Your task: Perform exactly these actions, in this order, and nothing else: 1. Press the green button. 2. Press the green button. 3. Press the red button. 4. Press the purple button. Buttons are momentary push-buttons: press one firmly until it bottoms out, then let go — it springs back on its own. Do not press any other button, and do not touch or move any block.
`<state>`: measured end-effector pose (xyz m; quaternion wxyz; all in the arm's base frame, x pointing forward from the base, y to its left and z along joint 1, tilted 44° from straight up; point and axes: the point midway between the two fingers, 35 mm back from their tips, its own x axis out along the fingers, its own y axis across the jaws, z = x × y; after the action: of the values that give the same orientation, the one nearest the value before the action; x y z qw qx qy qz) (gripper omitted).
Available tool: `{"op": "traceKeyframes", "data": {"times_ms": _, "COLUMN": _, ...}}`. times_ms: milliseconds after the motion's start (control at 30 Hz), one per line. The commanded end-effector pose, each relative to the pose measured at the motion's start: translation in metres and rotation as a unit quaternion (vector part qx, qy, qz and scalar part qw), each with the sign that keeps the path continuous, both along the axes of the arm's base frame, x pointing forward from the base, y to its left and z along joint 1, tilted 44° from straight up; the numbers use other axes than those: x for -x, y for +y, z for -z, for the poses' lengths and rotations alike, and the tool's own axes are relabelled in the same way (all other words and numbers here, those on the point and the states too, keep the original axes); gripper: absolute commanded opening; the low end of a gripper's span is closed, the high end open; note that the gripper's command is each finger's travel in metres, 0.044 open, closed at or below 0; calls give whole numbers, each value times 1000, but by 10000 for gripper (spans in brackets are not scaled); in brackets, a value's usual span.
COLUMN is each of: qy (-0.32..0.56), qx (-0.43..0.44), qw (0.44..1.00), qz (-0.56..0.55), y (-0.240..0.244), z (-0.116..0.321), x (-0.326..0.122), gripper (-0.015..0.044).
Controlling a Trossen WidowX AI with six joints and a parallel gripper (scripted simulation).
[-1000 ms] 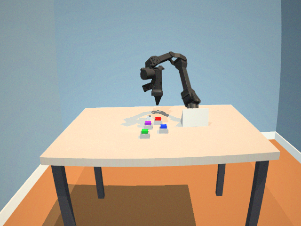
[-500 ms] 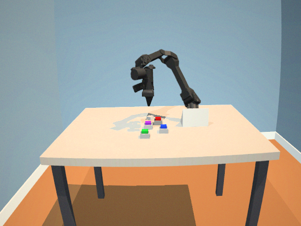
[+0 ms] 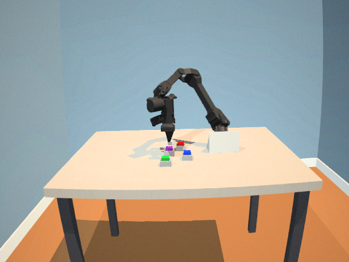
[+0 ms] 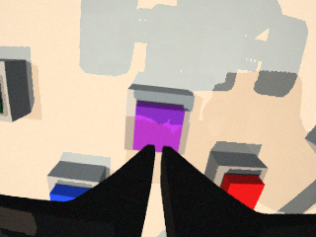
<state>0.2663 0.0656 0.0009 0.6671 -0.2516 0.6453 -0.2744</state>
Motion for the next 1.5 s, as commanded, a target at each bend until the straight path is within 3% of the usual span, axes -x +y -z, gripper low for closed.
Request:
{"op": "traceKeyframes", "data": {"times_ms": 0, "qy": -1, "qx": 1, "qw": 1000, "qz": -3, "y": -4, "z": 4, "x": 0, "gripper": 20}}
{"op": "traceKeyframes", "data": {"times_ms": 1467, "qy": -4, "qx": -1, "qw": 1000, "qz": -3, "y": -21, "z": 22, "x": -2, "gripper": 20}}
